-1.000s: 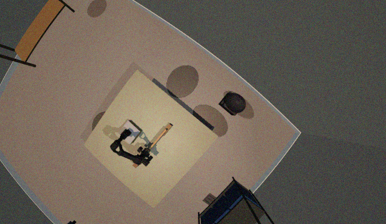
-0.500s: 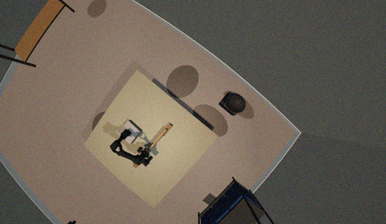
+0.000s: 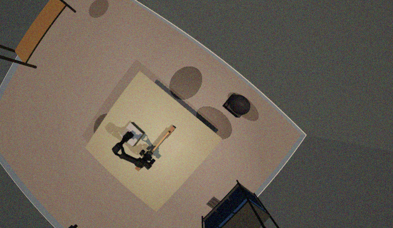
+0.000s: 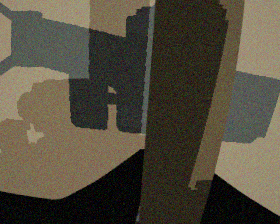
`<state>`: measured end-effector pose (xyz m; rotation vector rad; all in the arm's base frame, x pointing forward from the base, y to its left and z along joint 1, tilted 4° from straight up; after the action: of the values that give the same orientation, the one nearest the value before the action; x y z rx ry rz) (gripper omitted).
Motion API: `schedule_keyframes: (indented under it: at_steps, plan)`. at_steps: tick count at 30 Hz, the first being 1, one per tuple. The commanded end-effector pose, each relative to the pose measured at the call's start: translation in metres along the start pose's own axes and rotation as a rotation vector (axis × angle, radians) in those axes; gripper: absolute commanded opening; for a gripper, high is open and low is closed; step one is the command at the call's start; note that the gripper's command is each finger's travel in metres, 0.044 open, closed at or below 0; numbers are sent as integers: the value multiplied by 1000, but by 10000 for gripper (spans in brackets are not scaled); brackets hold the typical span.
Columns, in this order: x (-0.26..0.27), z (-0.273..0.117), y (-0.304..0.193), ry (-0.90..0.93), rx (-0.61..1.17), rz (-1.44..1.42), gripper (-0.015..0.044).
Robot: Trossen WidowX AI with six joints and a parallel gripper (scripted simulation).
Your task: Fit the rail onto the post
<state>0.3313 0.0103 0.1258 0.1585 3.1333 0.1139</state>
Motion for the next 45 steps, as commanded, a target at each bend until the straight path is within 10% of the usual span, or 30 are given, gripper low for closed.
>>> schedule_keyframes:
  at_steps: [1,45]
  plan:
    - [-1,0,-2,-3,-1,-3,0]
    - [-5,-1,-15,-3,1,-3,0]
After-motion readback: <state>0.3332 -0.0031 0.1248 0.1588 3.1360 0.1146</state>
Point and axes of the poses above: the point midway between the two fingers, 35 mm back from their tips, its own z axis out along the fingers, its own x axis across the jaws, y = z × x, the point moved 9 cm from there along -z, back along the fingers, and after that the axes turned 11 degrees about z, right-handed, at the moved point
